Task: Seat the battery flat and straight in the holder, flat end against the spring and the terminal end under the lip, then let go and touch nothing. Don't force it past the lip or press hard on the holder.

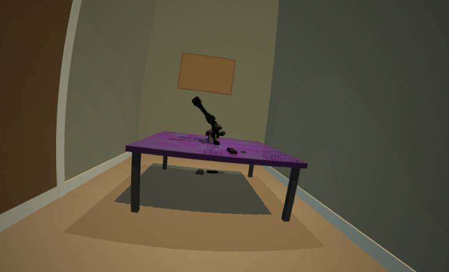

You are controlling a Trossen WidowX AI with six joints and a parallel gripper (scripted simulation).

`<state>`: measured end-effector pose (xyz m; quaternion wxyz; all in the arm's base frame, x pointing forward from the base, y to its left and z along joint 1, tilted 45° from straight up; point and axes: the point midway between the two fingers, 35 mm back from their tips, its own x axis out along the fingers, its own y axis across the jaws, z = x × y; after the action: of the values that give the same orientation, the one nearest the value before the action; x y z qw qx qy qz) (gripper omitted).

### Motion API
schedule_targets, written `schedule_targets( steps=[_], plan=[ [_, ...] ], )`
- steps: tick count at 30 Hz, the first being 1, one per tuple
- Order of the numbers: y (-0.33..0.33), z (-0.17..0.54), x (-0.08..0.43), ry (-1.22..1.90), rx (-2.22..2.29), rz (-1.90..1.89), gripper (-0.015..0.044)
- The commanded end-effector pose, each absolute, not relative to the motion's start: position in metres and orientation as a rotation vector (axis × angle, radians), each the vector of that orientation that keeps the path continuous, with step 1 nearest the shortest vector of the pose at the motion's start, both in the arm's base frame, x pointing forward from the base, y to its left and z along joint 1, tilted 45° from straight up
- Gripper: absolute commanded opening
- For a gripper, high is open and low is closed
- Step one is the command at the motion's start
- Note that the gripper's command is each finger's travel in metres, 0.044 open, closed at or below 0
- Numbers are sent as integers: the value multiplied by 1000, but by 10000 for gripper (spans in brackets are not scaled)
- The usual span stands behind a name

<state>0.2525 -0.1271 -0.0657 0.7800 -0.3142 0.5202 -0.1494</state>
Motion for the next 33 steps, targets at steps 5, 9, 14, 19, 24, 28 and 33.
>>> schedule_targets(
  steps=[5,9,14,19,24,28,33],
  plan=[
    [-127,-67,243,1143,-681,-319,65],
    [-127,-67,242,1146,-680,-319,65],
    [-127,-67,242,1149,-680,-320,65],
    [-127,-67,242,1155,-678,-321,65],
    [-127,-67,241,1157,-677,-321,65],
    [-127,-67,241,1157,-677,-321,65],
    [-127,-67,241,1157,-677,-321,65]
  ],
)
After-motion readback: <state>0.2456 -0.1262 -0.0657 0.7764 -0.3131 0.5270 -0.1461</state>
